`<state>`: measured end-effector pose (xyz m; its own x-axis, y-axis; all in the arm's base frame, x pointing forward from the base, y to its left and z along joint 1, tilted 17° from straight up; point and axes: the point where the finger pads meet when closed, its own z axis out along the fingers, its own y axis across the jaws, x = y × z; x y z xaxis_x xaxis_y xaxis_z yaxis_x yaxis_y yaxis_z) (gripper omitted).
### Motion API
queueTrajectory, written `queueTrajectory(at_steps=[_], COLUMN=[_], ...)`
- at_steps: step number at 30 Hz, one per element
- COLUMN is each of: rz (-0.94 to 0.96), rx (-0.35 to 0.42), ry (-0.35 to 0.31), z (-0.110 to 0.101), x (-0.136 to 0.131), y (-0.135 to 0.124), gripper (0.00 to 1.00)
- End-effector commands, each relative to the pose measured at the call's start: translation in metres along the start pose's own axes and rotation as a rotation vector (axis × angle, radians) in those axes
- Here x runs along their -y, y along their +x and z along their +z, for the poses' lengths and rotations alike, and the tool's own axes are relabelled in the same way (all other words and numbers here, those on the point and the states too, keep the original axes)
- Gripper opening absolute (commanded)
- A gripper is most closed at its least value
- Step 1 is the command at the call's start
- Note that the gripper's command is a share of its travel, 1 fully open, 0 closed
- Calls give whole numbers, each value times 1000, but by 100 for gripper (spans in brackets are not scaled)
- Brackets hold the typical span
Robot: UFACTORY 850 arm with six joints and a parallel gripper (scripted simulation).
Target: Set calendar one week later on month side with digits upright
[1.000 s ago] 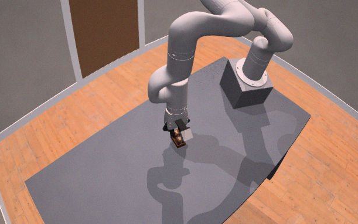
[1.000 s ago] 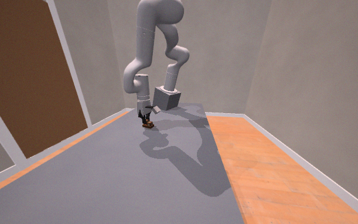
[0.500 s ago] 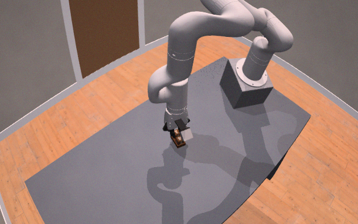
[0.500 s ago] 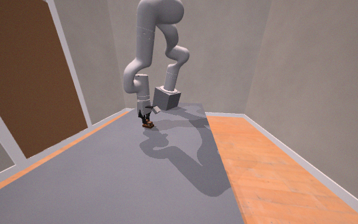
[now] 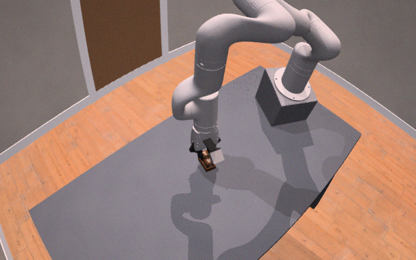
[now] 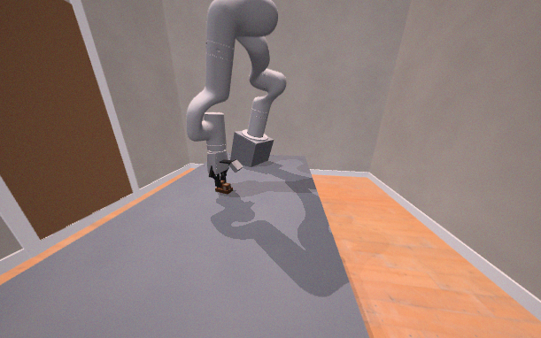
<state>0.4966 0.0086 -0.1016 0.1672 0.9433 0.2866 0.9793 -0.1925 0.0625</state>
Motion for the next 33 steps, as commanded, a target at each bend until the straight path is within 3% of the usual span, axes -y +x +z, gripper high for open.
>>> queueTrajectory(at_steps=[1,33], rz=[0,0], rx=[0,0], ry=[-1,-1], z=[1,9], x=[-1,-1], y=[0,0], gripper=[27,27])
